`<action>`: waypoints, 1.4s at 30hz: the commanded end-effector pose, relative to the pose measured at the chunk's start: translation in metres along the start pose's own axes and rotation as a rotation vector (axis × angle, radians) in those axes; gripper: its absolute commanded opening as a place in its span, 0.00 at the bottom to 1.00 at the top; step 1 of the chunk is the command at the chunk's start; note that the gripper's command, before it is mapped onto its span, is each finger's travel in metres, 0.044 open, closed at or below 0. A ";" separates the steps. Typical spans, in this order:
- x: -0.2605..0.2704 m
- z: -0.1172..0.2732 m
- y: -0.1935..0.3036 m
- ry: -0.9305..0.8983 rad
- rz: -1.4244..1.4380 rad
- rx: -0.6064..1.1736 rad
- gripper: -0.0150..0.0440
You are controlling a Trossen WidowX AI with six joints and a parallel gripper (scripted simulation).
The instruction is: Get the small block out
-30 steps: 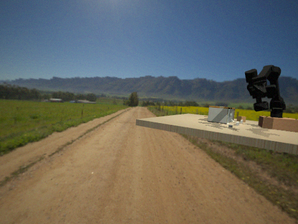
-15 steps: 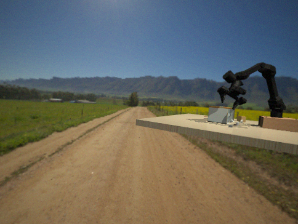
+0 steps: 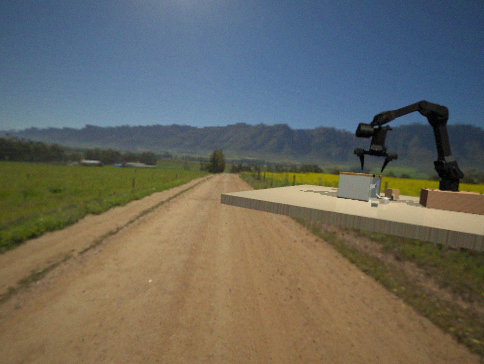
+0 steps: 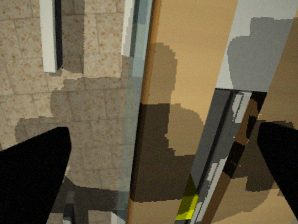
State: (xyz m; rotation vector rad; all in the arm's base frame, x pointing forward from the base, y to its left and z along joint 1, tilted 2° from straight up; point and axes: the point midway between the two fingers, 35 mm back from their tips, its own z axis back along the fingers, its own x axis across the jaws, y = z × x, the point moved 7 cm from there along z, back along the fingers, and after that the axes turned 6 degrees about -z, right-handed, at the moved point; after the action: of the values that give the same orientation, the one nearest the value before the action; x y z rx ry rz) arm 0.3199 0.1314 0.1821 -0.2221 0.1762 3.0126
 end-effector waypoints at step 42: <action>0.007 -0.050 0.047 -0.097 -0.109 0.225 0.93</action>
State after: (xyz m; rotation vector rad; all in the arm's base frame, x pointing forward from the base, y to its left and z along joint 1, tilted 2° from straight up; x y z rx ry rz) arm 0.3144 0.0798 0.1420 -0.0638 0.4632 2.8635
